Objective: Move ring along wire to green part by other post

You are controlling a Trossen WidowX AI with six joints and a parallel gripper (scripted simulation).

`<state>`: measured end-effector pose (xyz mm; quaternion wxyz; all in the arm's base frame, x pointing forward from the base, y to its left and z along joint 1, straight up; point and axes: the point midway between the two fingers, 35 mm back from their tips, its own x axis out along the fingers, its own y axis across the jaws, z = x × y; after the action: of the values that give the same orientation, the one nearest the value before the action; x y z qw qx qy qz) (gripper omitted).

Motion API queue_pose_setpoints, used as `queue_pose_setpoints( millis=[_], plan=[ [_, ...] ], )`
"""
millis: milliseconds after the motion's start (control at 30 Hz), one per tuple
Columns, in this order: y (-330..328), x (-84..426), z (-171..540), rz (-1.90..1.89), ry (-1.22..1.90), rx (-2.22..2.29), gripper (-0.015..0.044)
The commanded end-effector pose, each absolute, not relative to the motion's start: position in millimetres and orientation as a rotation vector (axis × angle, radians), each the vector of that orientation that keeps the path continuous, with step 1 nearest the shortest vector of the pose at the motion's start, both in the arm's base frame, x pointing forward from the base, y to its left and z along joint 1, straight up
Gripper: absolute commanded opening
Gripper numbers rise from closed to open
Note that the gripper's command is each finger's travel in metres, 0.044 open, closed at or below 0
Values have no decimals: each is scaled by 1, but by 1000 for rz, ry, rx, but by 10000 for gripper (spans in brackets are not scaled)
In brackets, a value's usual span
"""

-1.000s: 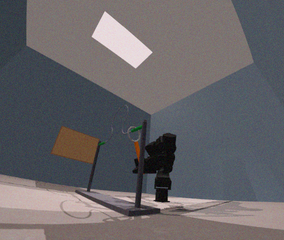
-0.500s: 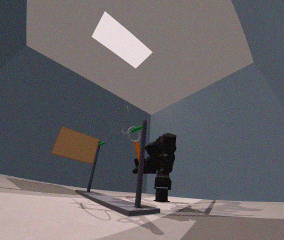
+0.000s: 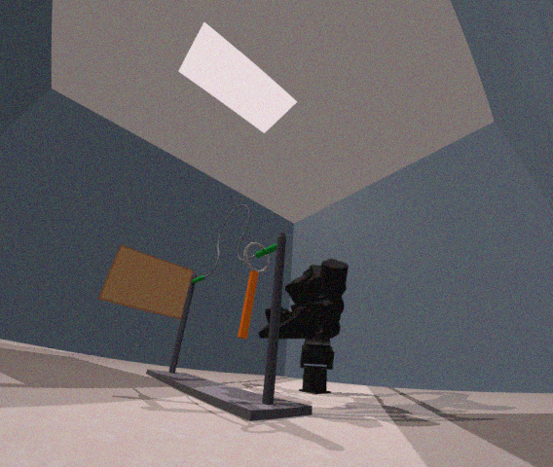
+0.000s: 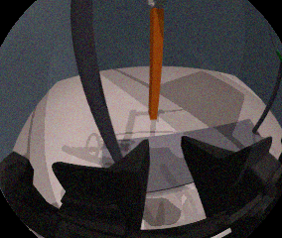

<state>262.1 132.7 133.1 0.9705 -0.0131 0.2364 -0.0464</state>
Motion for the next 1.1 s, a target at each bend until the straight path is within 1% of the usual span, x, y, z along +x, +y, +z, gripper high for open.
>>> queue_pose_setpoints(
  millis=[0, 267, 1067],
  plan=[
    [135, 251, 141, -95, 472, -15, 160],
    [135, 227, 154, -95, 467, -15, 160],
    [135, 227, 154, -95, 467, -15, 160]
  ],
)
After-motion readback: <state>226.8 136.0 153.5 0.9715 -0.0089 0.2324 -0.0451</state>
